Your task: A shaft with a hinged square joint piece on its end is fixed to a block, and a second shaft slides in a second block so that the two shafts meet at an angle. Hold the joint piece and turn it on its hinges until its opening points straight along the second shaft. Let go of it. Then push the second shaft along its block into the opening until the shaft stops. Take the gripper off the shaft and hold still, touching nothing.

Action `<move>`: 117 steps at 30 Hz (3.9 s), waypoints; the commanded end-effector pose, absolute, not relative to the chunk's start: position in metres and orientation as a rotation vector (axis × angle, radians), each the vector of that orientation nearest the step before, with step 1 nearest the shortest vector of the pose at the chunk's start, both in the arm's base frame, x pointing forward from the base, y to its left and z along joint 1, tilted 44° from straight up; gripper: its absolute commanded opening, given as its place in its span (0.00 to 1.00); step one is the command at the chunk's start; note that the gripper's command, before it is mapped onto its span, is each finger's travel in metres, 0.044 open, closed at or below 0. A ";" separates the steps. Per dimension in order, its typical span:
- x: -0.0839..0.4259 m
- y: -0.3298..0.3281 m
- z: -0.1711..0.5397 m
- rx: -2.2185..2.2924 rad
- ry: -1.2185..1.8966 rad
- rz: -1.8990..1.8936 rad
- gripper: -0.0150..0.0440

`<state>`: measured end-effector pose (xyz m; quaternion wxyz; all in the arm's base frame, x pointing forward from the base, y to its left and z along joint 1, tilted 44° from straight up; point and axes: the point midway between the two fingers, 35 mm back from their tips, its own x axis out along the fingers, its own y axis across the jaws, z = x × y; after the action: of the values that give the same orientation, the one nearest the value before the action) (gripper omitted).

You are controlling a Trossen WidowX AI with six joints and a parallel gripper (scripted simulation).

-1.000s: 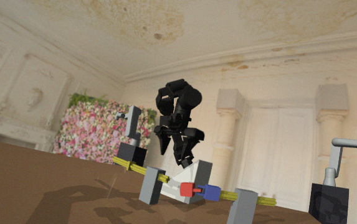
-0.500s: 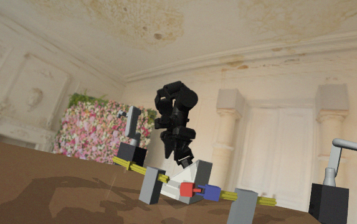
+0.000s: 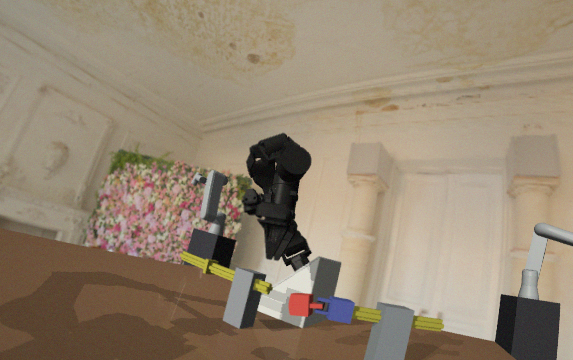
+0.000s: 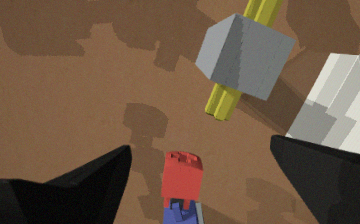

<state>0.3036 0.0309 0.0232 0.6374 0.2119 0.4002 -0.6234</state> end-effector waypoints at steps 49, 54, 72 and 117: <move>0.291 0.020 -0.089 0.653 0.786 -1.521 1.00; 0.290 0.015 -0.096 0.653 0.786 -1.521 1.00; 0.289 0.006 -0.108 0.652 0.786 -1.521 0.69; 0.289 0.006 -0.108 0.652 0.786 -1.521 0.56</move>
<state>0.2888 0.0063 -0.1077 0.6072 0.2854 0.3393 -0.6594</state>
